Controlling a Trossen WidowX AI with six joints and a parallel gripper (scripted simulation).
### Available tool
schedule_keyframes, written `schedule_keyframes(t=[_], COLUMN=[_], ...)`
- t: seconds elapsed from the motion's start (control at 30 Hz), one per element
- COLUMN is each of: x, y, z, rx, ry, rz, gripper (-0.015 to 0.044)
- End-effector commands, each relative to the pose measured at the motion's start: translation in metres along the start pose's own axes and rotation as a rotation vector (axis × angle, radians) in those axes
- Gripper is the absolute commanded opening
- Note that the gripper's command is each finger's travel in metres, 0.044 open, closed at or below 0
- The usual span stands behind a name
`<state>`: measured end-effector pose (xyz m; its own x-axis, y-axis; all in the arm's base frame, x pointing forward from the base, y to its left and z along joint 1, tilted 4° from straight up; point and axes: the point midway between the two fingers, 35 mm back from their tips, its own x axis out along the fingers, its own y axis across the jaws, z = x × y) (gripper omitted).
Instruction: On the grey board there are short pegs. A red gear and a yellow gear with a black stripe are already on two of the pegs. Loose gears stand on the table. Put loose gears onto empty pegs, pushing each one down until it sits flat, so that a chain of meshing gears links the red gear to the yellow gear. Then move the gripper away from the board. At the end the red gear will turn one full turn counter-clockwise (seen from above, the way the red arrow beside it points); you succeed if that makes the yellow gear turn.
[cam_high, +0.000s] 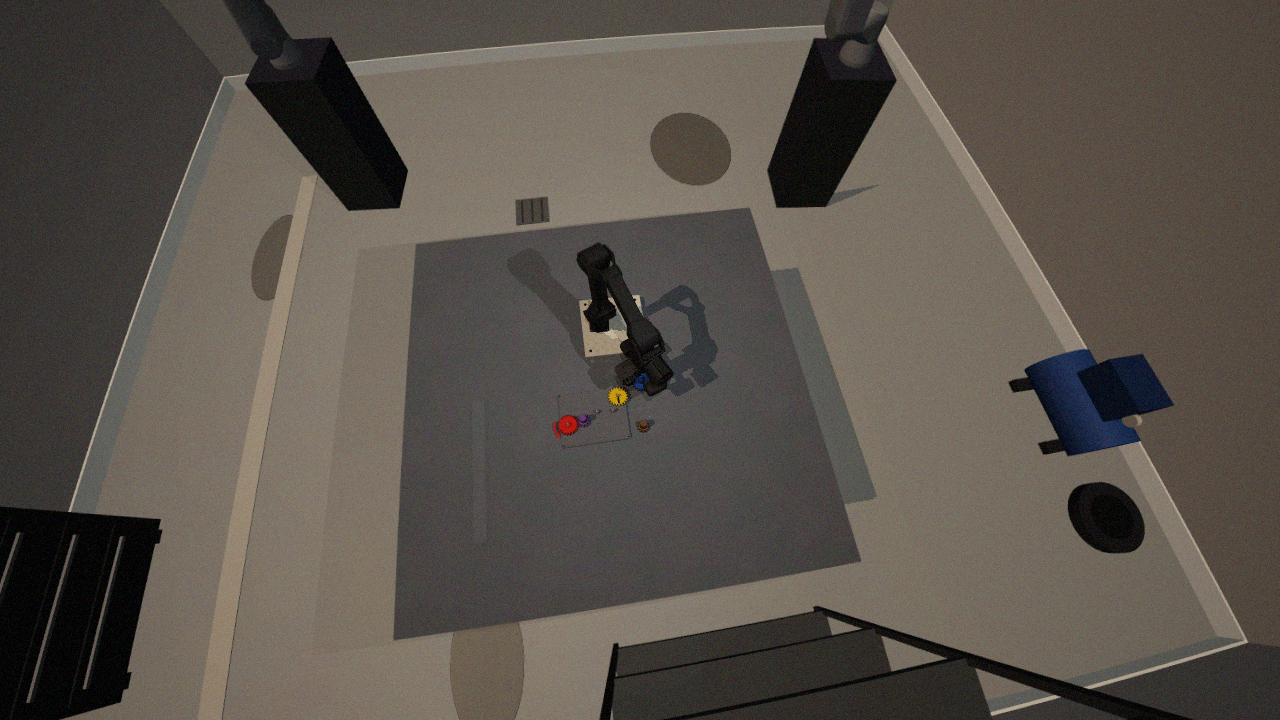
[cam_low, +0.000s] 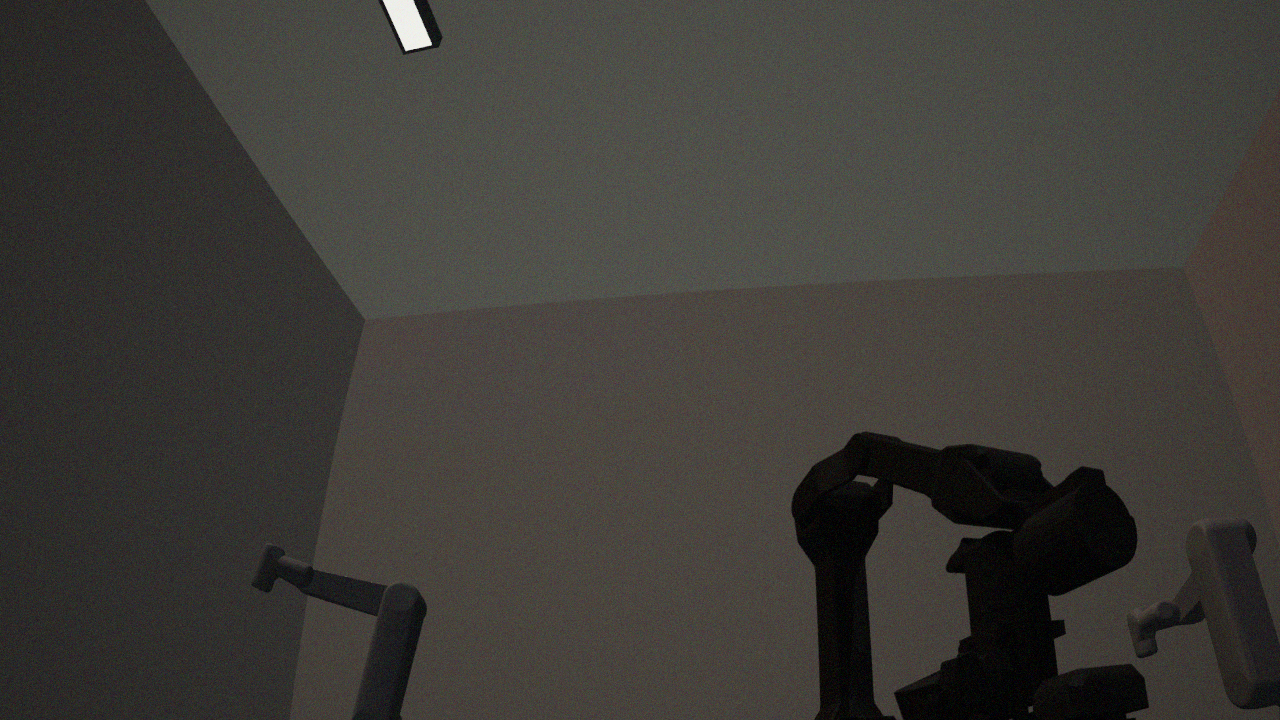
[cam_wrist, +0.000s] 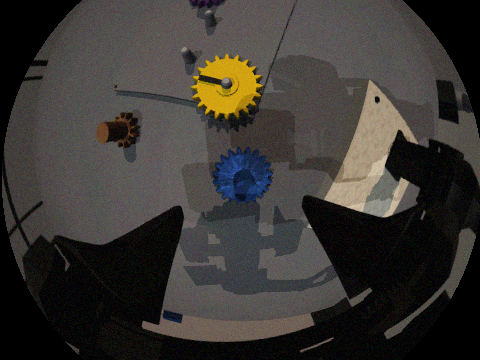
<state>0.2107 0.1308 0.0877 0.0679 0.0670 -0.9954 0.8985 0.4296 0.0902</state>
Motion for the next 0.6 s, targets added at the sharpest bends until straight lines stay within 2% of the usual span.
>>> schedule_keyframes(t=[0.0, 0.57], x=[0.008, 0.033], y=[-0.004, -0.004], z=[0.001, 0.001], rx=[0.006, 0.006], ry=[-0.004, -0.004], rz=[-0.014, -0.014], gripper=[0.0440, 0.0440])
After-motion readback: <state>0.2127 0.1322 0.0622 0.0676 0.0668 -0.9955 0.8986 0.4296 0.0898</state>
